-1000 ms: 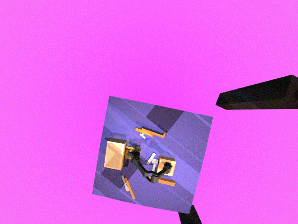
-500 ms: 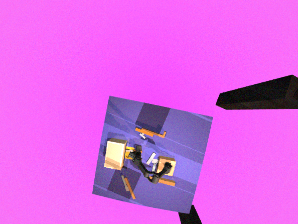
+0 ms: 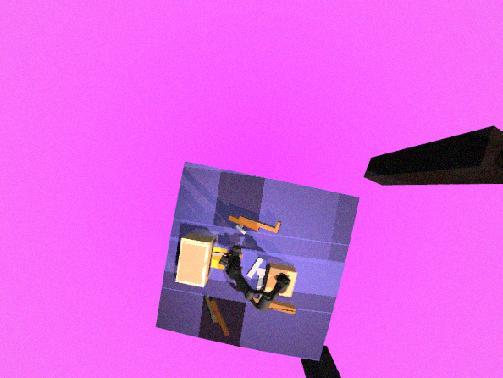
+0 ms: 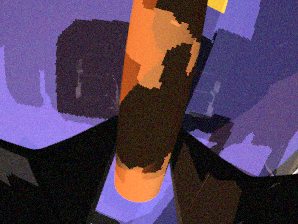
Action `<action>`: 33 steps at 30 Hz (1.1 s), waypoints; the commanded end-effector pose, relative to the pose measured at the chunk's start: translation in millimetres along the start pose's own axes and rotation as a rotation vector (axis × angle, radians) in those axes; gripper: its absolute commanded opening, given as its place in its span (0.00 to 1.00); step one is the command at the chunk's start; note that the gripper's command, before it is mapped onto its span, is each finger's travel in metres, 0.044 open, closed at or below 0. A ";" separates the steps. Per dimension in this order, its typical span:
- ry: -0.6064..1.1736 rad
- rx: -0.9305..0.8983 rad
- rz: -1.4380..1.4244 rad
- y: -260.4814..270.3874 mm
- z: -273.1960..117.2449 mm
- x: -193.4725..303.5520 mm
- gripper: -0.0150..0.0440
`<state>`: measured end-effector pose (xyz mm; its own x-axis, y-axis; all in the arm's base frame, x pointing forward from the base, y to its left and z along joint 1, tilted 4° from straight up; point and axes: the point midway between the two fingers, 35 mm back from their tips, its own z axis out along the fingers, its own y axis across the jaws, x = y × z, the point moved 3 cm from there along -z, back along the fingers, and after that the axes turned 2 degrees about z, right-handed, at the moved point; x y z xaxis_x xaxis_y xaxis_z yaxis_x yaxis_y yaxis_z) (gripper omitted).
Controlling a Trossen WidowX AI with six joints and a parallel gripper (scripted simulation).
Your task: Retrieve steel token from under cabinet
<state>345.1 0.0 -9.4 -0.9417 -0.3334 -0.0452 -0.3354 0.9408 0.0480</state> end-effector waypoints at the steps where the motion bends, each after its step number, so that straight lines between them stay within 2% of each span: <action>1: 0.004 -0.002 -0.002 -0.1 1.0 6.7 0.25; 33: 0.007 -0.002 -0.002 -2.9 1.3 43.9 0.25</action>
<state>310.6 -15.3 -11.7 -0.9415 -0.3342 -0.0429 -0.3361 0.9406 0.0476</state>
